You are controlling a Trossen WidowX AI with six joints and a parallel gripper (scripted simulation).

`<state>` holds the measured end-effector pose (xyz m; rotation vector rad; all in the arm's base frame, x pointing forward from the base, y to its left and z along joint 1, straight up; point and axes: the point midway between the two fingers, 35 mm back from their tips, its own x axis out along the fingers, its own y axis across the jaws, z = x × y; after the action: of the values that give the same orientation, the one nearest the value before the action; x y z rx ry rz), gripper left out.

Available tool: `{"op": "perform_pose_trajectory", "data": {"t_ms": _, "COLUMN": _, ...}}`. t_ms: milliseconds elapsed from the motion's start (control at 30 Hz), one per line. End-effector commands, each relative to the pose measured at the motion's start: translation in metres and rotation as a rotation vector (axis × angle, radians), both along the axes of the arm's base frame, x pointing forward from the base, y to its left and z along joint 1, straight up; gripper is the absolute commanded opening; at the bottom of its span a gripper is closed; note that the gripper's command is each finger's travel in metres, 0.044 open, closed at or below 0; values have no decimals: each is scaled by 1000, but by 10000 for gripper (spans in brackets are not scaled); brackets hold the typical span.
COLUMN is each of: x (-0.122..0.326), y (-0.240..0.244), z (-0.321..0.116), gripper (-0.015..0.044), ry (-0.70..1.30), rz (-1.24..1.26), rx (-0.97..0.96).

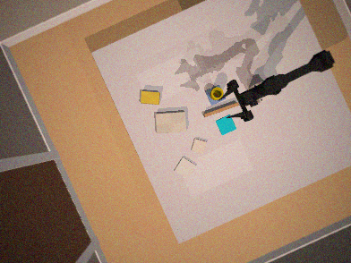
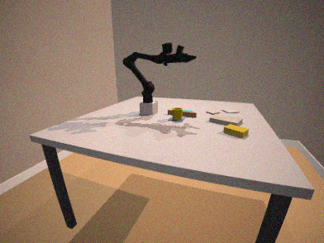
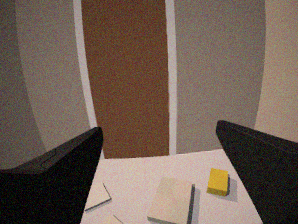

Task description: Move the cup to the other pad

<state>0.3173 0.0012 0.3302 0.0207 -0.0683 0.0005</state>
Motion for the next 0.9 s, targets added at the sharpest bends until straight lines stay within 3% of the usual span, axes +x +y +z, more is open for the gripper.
{"op": "perform_pose_trajectory", "data": {"t_ms": 0, "x": 2, "y": -1, "z": -4, "gripper": 374, "ry": 17, "rz": -5, "rx": -15}}
{"op": "perform_pose_trajectory", "data": {"t_ms": 133, "x": 23, "y": -31, "z": -82, "gripper": 269, "ry": 386, "rz": -48, "rx": -311}}
{"op": "perform_pose_trajectory", "data": {"t_ms": 267, "x": 15, "y": -62, "z": -164, "gripper": 167, "ry": 796, "rz": 46, "rx": -584}}
{"op": "perform_pose_trajectory", "data": {"t_ms": 500, "x": -59, "y": -90, "z": -264, "gripper": 167, "ry": 1375, "rz": 596, "rx": -858}}
{"op": "perform_pose_trajectory", "data": {"t_ms": 600, "x": -80, "y": -92, "z": -276, "gripper": 167, "ry": 1455, "rz": 777, "rx": -869}}
{"op": "perform_pose_trajectory", "data": {"t_ms": 867, "x": -78, "y": -85, "z": -276, "gripper": 167, "ry": 1456, "rz": 782, "rx": -869}}
